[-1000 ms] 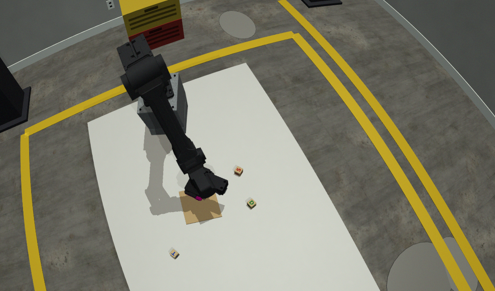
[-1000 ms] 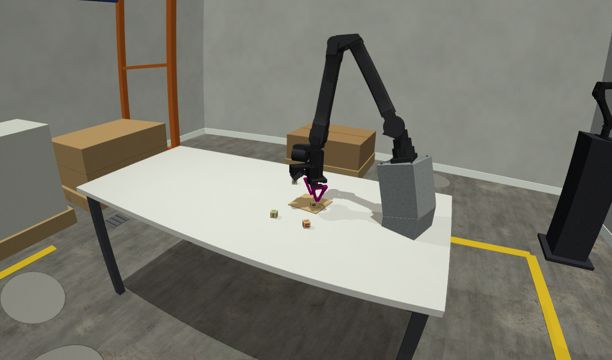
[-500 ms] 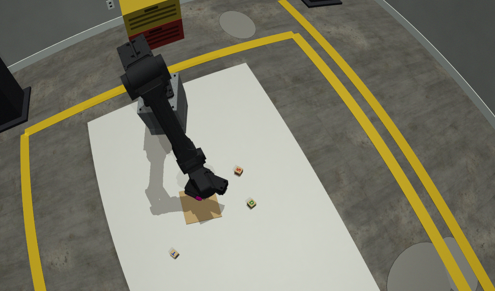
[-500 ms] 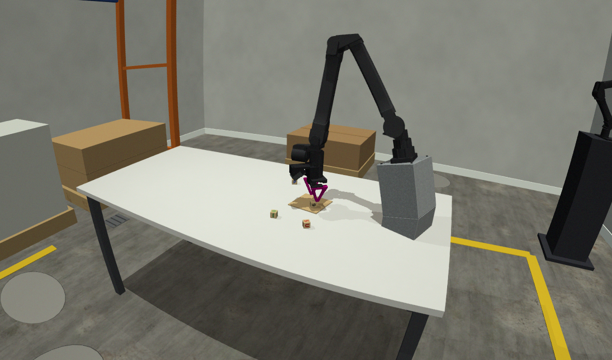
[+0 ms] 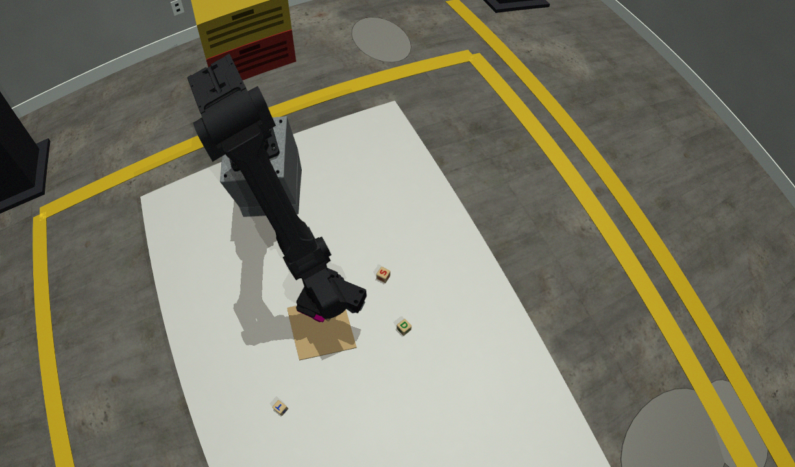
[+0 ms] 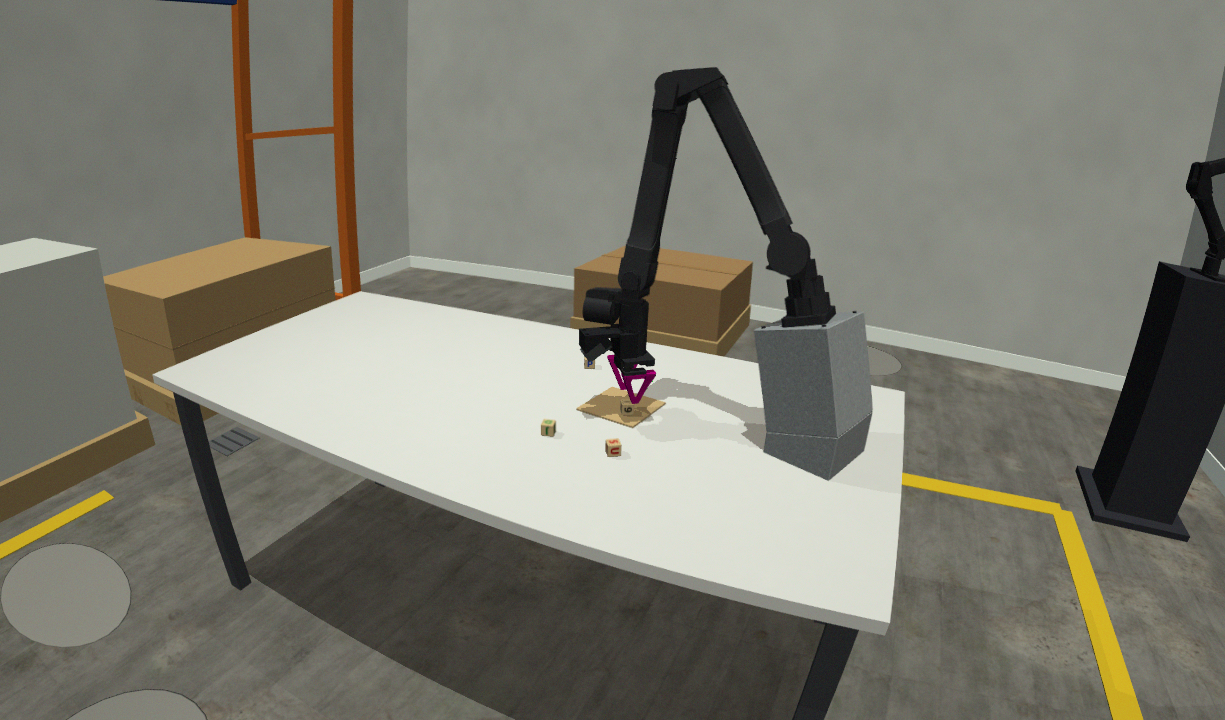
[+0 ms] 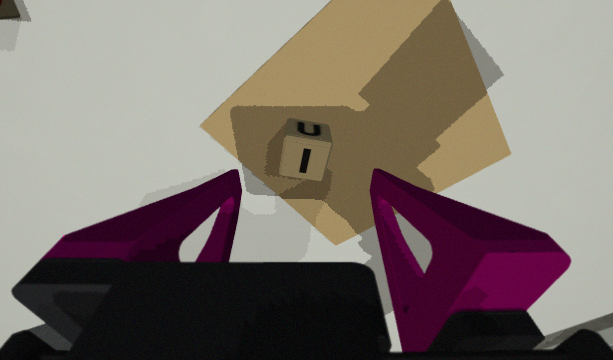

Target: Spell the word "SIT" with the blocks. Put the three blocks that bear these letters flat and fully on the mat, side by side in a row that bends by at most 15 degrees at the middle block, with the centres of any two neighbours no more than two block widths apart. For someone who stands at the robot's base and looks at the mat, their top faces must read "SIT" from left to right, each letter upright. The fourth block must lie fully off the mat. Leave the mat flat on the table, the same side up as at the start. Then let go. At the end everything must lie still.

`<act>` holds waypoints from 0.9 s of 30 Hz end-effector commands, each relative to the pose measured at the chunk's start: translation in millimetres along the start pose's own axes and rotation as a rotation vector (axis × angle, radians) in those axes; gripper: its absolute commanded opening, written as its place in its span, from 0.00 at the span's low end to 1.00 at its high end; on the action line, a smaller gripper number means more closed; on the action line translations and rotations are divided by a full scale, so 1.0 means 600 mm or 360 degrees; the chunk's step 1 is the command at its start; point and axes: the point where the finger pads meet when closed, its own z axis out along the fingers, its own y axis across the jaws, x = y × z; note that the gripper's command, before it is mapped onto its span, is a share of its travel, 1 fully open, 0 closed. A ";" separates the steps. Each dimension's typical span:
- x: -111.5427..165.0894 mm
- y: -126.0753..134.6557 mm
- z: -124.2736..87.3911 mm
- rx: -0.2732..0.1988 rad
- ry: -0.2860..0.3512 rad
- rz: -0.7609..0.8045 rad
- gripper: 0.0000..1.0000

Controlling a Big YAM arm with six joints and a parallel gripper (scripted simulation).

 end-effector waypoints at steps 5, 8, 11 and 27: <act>0.006 -0.004 0.011 -0.0003 -0.0001 0.0000 0.71; 0.012 0.001 0.011 -0.0009 0.0007 -0.0001 0.71; 0.012 0.001 0.011 -0.0008 0.0006 -0.0001 0.71; 0.006 -0.004 0.010 0.0000 -0.0004 0.0002 0.71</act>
